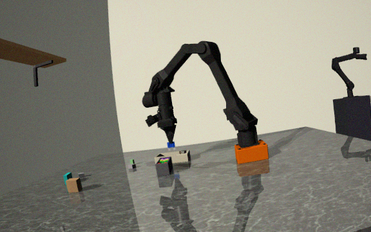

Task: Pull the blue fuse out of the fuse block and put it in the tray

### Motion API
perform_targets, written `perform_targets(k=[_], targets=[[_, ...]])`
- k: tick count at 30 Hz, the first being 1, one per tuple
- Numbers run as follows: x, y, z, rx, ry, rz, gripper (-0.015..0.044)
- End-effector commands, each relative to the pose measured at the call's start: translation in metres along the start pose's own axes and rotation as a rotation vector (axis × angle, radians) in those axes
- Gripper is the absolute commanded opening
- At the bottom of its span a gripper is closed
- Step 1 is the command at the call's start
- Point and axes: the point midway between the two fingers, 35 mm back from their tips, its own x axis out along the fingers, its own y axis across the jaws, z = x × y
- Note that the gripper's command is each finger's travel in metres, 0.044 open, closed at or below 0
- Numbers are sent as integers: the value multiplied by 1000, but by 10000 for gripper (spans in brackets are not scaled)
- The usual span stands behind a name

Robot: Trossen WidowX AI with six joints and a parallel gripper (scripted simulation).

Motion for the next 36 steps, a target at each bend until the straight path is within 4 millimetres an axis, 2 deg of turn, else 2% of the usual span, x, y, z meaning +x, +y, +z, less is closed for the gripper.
perform_targets(k=[1, 10, 23, 26, 27, 36], targets=[[7, 1, 0, -3, -3, 5, 0], [19, 1, 0, -3, -3, 5, 0], [13, 0, 0, -2, 1, 1, 330], [-18, 1, 0, -3, -2, 4, 330], [-21, 1, 0, -3, -2, 5, 330], [-21, 1, 0, -3, -2, 5, 330]])
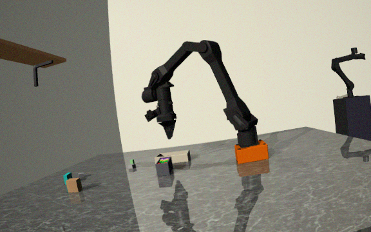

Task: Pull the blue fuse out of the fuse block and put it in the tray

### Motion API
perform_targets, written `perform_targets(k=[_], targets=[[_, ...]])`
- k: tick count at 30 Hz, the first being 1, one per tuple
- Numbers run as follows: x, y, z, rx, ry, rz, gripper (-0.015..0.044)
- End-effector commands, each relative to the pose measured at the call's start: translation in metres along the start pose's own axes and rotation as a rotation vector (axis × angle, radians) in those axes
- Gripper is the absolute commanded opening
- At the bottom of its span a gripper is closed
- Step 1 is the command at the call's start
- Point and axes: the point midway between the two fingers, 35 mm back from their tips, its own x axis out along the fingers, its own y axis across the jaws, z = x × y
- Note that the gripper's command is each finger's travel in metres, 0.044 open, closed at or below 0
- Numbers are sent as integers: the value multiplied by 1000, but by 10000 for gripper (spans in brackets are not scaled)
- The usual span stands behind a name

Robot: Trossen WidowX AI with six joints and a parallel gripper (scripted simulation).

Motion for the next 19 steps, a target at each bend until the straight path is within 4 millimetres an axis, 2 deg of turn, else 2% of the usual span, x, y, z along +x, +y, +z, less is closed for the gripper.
perform_targets(k=[1, 19], targets=[[-1, 1, 0, -3, -3, 4, 330], [0, 0, 0, 0, 0, 0, 330]])
